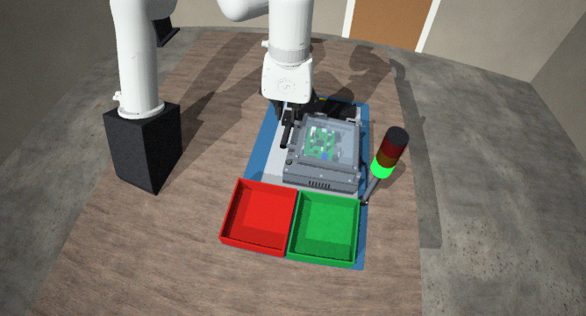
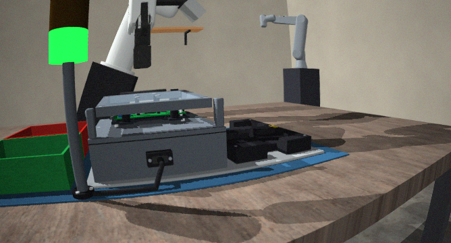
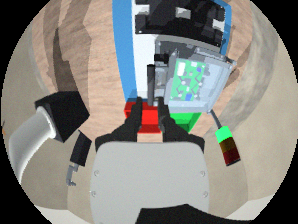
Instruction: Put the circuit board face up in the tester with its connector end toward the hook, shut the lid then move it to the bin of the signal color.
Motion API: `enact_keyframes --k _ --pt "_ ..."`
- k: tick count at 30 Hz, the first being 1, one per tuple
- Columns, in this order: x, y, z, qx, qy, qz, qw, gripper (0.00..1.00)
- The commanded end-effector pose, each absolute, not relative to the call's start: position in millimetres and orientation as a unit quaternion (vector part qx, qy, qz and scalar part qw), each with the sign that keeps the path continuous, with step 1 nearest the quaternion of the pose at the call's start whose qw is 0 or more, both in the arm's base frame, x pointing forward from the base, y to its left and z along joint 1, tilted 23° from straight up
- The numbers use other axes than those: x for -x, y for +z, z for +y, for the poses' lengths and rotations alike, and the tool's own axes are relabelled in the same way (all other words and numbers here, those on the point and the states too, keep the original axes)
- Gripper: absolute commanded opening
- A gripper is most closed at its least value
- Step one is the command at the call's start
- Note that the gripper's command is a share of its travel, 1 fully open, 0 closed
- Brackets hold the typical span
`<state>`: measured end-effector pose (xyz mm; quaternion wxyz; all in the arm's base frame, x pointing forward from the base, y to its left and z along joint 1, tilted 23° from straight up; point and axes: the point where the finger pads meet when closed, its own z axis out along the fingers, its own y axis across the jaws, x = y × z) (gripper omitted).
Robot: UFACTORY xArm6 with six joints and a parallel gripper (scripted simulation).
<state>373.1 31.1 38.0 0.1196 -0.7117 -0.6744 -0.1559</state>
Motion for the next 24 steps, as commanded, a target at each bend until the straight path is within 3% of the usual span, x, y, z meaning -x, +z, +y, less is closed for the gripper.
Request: enact_keyframes --k 1,24 --pt "-374 38 30 0.712 -0.157 -0.674 0.118 0.27" --pt "-376 17 39 0.712 -0.157 -0.674 0.118 0.27"
